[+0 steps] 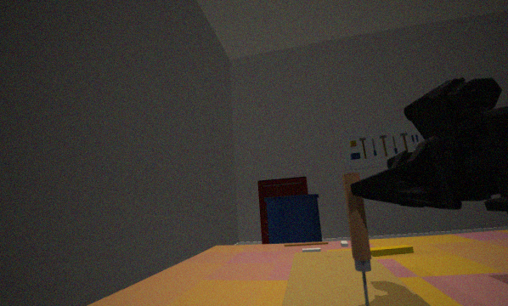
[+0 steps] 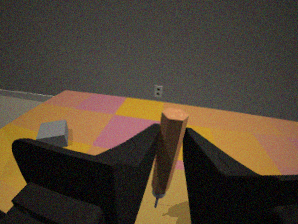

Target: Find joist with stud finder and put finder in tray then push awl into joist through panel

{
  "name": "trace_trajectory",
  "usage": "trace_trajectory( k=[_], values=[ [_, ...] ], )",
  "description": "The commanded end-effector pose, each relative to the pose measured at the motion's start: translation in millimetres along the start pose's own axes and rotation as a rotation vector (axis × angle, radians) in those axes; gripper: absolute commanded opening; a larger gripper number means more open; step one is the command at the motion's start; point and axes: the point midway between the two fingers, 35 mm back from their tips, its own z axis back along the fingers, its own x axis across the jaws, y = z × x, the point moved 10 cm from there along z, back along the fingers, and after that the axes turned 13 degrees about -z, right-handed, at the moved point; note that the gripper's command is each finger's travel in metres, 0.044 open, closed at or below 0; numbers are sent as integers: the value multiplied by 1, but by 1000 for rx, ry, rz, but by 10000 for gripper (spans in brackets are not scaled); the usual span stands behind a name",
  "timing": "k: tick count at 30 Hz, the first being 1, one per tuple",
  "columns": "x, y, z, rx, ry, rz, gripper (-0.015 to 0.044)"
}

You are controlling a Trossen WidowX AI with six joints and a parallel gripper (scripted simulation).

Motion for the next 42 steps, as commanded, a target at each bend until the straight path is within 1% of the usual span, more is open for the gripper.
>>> trace_trajectory(
  k=[1,22,42],
  values=[
    [-1,2,0,-6,2,-5,0],
    [-3,13,-1,-6,2,-5,0],
    [-11,45,-2,-5,3,-6,0]
  ],
)
